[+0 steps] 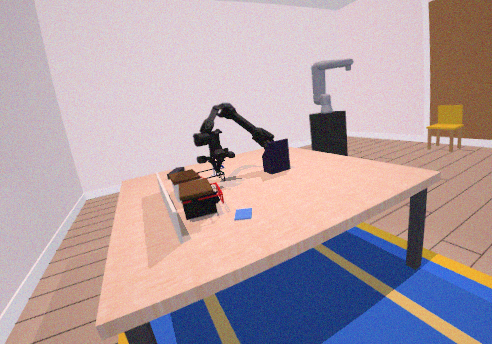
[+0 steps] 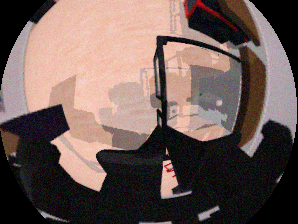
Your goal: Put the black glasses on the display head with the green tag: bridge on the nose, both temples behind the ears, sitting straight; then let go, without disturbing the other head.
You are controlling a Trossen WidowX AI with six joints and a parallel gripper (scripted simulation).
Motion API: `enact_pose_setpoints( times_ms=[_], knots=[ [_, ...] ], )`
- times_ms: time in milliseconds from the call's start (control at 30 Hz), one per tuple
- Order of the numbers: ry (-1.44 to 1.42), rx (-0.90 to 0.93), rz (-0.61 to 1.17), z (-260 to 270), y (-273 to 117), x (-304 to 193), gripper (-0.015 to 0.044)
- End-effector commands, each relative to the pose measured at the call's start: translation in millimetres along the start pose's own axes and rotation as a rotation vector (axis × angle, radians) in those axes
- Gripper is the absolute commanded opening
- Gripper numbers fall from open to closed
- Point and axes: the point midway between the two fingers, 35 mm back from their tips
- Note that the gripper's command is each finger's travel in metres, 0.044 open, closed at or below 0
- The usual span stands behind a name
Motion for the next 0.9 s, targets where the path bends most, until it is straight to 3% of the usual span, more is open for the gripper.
enact_pose_setpoints(
  times_ms=[0,867],
  knots=[
    [0.003,-0.006,0.003,-8,-1,-2,0.0000],
    [0.004,-0.007,0.003,-43,0,-9,0.0000]
  ],
)
Point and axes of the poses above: the point midway between the two fingers, 35 mm back from their tips, its own y axis out along the fingers, its own z axis across the jaws, x = y × z, and after that the axes turned 10 degrees about -y, right-handed
